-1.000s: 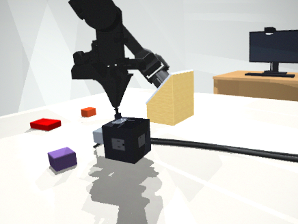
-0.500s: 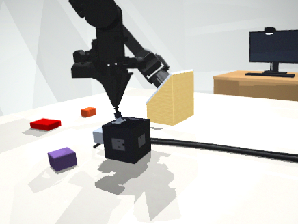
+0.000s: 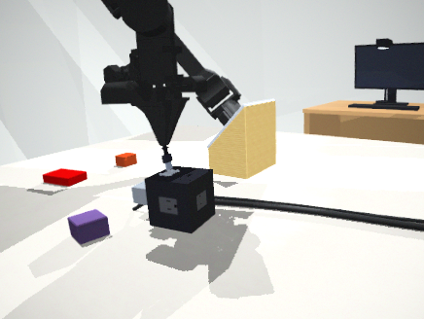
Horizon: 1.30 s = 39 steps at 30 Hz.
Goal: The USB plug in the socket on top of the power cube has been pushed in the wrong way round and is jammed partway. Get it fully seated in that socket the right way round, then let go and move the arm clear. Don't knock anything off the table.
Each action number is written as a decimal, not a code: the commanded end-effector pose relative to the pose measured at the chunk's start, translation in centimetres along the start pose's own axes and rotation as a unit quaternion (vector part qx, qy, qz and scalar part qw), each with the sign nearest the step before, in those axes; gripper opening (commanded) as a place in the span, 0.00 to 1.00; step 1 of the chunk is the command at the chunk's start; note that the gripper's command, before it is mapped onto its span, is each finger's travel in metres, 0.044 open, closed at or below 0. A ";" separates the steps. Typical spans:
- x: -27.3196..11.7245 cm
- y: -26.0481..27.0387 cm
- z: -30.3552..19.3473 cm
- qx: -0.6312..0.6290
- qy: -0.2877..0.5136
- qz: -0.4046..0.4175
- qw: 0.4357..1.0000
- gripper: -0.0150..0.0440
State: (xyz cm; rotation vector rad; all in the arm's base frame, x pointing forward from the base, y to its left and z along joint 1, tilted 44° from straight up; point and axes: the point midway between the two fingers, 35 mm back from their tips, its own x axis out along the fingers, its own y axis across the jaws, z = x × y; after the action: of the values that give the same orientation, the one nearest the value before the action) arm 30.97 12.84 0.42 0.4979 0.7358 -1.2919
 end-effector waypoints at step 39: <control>-1.6 0.0 0.0 -0.151 0.000 0.000 0.989 0.25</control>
State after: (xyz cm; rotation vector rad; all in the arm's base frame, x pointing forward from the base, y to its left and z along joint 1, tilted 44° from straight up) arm 30.82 13.92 1.58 0.3282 0.8606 -1.1983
